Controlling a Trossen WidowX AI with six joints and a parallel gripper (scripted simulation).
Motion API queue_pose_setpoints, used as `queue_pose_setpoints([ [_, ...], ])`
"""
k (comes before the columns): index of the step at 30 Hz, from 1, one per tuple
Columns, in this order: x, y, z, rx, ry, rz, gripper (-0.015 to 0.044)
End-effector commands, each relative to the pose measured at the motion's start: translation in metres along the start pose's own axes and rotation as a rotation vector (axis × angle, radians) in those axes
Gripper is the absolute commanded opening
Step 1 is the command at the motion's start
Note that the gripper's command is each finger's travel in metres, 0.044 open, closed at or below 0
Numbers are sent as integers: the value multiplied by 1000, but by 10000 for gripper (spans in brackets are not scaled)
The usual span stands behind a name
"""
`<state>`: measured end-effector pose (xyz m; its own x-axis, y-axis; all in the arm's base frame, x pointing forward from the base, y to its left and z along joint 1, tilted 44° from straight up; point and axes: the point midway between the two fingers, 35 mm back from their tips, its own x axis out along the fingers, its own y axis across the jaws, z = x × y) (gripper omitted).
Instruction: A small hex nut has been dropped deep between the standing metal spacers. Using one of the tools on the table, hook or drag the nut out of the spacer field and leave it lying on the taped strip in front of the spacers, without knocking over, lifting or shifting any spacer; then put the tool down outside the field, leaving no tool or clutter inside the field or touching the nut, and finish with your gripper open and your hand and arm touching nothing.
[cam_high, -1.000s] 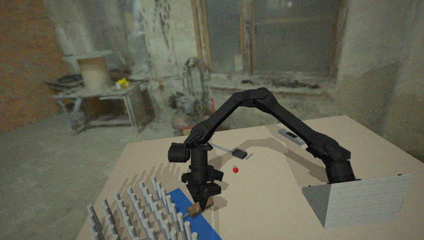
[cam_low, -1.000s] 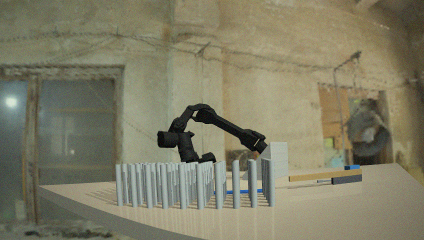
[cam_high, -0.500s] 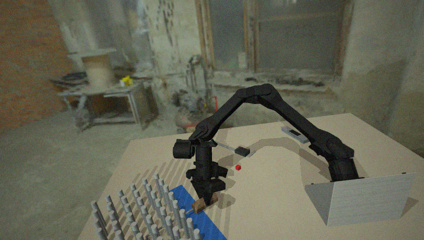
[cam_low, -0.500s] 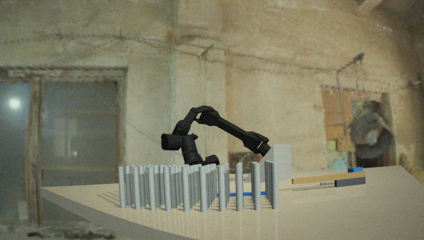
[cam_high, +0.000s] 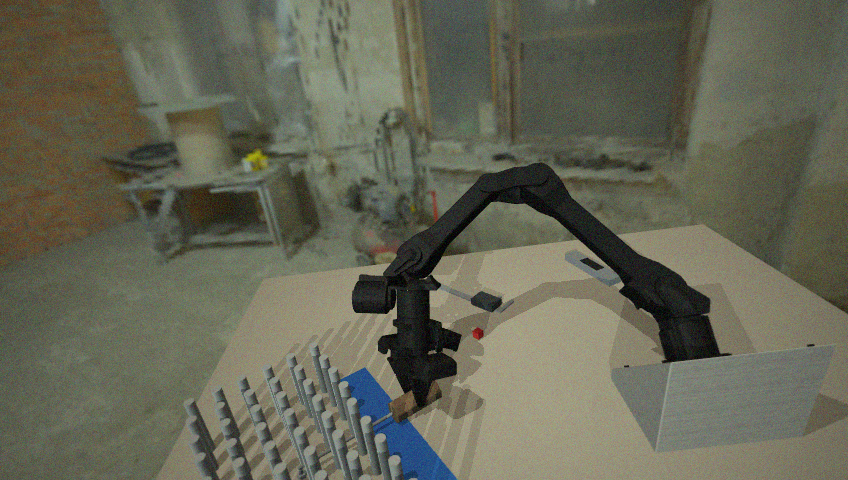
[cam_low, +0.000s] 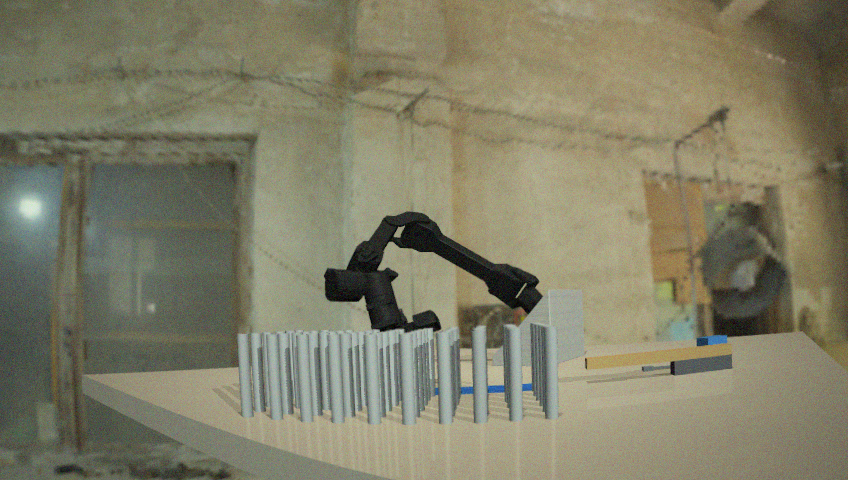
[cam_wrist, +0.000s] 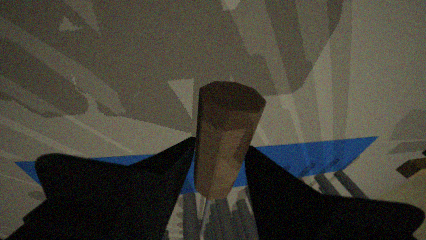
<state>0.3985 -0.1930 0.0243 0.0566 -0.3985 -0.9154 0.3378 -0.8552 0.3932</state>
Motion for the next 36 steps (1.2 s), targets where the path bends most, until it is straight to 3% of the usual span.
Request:
queue_pose_setpoints([
  [1,-1,0,3,-4,3,-2,0],
  [36,-7,0,24,-4,1,-2,0],
])
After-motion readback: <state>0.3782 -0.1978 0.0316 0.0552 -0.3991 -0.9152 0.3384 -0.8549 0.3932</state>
